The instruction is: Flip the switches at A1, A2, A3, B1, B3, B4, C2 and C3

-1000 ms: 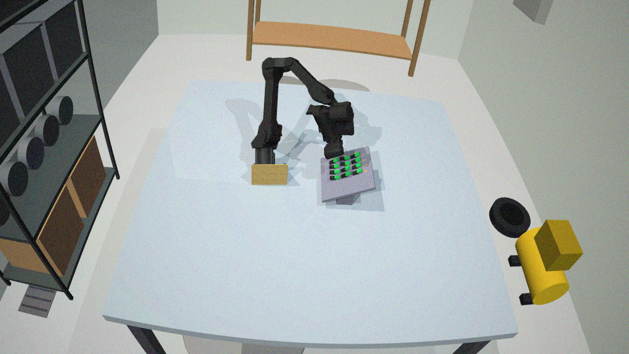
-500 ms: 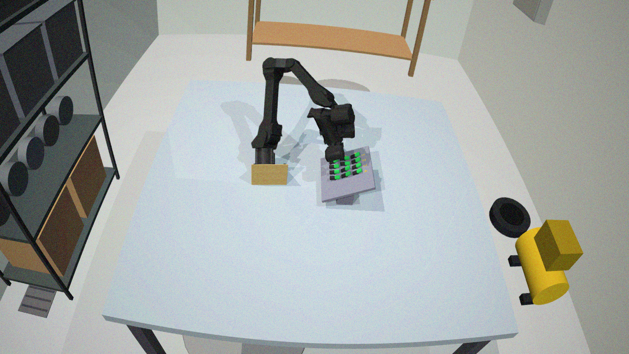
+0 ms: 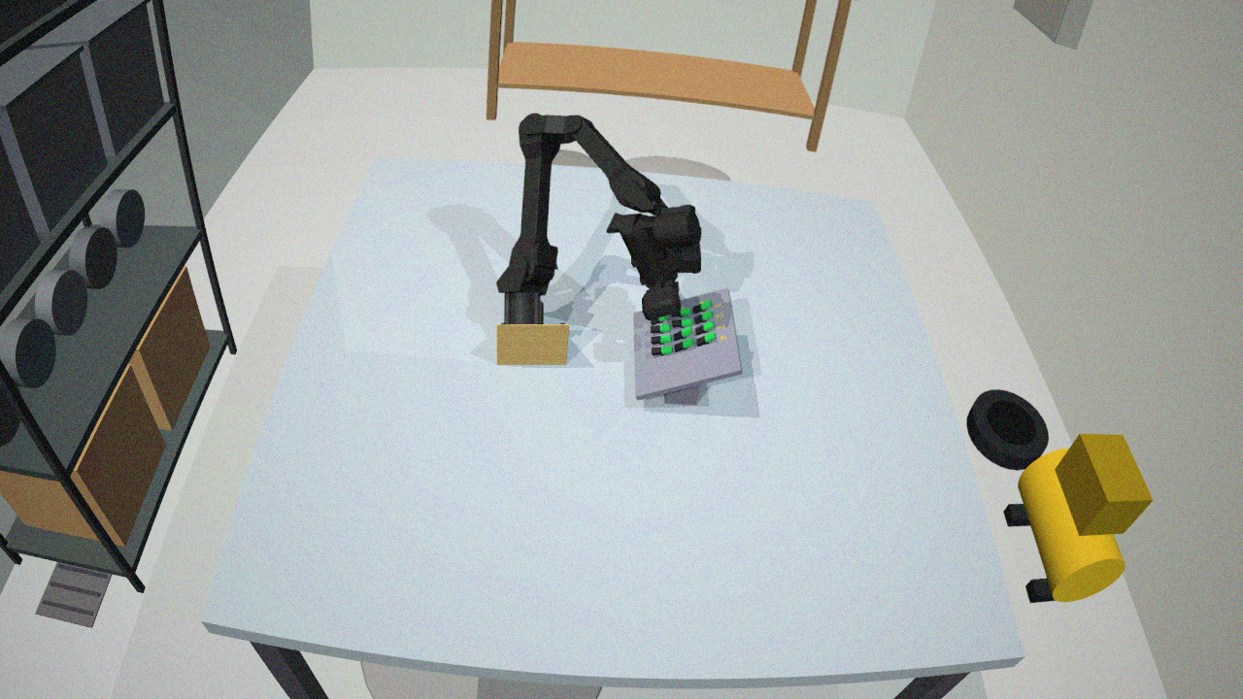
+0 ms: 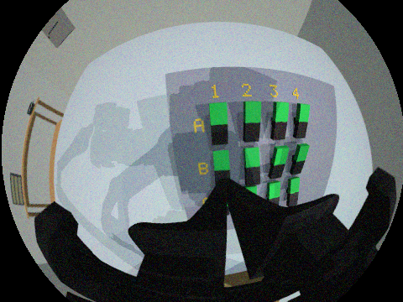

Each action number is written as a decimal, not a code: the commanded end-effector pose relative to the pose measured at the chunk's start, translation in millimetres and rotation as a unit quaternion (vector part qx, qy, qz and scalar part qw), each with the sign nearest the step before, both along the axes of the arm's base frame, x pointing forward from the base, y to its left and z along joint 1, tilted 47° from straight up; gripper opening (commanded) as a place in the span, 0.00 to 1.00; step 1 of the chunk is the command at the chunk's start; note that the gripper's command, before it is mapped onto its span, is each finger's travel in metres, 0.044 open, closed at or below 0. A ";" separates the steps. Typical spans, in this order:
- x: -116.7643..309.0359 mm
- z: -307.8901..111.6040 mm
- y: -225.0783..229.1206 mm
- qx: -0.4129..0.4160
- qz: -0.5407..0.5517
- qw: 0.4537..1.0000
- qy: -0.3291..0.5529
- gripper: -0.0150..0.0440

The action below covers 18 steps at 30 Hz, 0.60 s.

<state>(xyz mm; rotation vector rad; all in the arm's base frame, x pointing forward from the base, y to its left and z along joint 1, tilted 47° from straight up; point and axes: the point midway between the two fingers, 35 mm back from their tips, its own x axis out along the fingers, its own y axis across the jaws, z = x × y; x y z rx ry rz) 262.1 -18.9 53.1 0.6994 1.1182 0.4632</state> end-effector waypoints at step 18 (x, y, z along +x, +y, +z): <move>1.2 -1.5 2.4 0.004 -0.002 1.000 0.001 0.25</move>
